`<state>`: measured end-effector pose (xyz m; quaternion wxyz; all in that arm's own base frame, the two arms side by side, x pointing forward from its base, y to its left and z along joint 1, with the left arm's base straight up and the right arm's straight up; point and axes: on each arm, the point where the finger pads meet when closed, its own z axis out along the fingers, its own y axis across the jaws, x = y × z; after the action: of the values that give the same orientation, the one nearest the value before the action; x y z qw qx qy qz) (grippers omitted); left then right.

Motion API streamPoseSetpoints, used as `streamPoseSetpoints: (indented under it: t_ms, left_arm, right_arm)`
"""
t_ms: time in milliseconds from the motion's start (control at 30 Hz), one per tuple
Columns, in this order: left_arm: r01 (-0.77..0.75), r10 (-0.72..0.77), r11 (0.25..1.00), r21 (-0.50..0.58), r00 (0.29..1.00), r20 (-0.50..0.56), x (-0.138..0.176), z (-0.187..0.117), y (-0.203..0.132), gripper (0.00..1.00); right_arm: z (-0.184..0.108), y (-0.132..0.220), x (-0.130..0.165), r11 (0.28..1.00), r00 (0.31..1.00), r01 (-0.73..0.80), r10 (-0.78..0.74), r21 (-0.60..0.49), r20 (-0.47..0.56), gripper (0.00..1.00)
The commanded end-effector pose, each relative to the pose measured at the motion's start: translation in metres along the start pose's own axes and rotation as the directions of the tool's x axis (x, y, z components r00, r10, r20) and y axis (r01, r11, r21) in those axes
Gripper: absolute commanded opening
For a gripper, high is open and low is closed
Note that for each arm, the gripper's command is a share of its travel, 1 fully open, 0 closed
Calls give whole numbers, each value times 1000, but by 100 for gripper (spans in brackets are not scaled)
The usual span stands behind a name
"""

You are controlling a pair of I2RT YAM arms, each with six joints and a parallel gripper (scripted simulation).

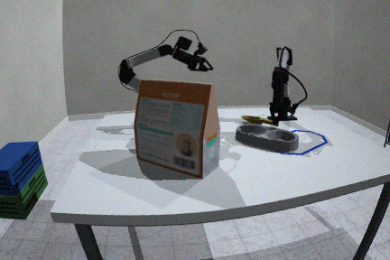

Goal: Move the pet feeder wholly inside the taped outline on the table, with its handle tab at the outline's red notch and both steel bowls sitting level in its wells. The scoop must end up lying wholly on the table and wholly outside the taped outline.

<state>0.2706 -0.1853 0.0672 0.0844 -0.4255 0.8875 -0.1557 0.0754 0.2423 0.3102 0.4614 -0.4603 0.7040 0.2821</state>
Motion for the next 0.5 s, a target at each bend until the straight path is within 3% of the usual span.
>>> streamPoseSetpoints:
  t_ms: [0,200,333,400,467]
  left_arm:
    - [16,-16,1000,13,1000,18,-5,-17,-3,33]
    - [-148,146,988,-36,987,-63,8,-11,5,37]
    - [-388,381,921,-26,914,-141,19,-13,9,37]
    - [-388,381,921,-26,914,-141,19,-13,9,37]
    - [-506,497,862,-14,851,-169,22,-14,11,37]
  right_arm:
    - [1,1,-1,1000,1000,1,-1,-3,5,100]
    - [1,1,-1,1000,1000,1,-1,-3,5,100]
    - [1,1,-1,1000,1000,1,-1,-3,5,100]
    - [1,1,-1,1000,1000,1,-1,-3,5,100]
    - [1,1,-1,1000,1000,1,-1,-3,5,100]
